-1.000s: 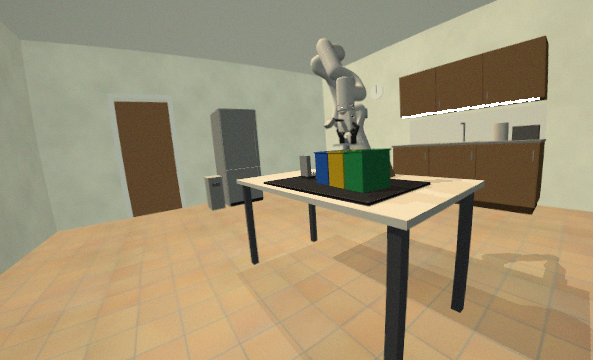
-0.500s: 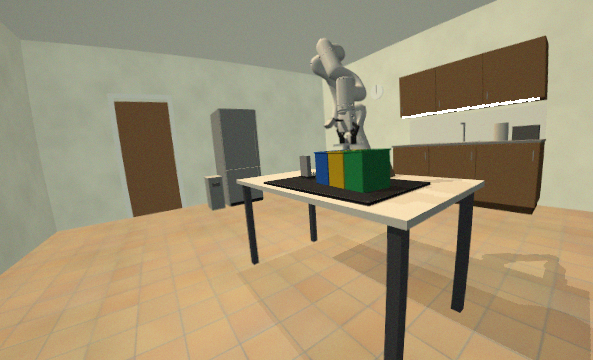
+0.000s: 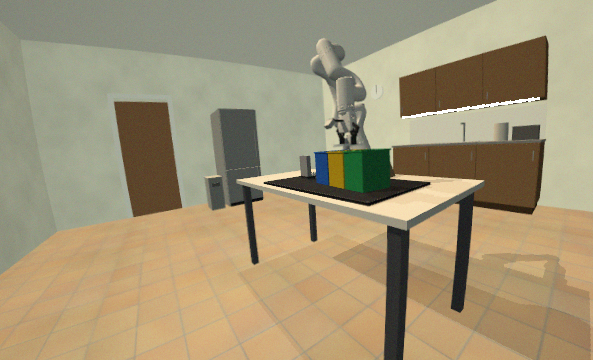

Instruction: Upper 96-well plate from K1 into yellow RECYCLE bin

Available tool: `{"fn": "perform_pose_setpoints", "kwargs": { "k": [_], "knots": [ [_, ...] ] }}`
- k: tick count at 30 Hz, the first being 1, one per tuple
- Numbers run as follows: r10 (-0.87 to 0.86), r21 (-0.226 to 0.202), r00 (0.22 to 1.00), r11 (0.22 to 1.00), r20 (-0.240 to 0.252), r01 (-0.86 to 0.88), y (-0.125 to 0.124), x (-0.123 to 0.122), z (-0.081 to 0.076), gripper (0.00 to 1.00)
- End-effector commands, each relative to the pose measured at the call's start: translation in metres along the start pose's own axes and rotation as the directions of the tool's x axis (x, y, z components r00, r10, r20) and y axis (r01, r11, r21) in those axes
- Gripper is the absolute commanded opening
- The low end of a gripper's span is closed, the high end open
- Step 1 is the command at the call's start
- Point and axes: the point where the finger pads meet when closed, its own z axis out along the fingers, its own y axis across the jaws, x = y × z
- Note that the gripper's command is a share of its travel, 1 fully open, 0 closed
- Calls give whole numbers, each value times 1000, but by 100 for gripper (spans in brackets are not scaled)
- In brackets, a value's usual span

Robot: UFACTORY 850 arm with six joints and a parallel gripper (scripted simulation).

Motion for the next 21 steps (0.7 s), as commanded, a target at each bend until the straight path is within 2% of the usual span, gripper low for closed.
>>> {"fn": "perform_pose_setpoints", "kwargs": {
  "k": [1,21],
  "knots": [
    [0,1,1000,1000,-1,0,-1,1,0,0],
    [0,1,1000,1000,-1,0,-1,1,3,0]
  ]
}}
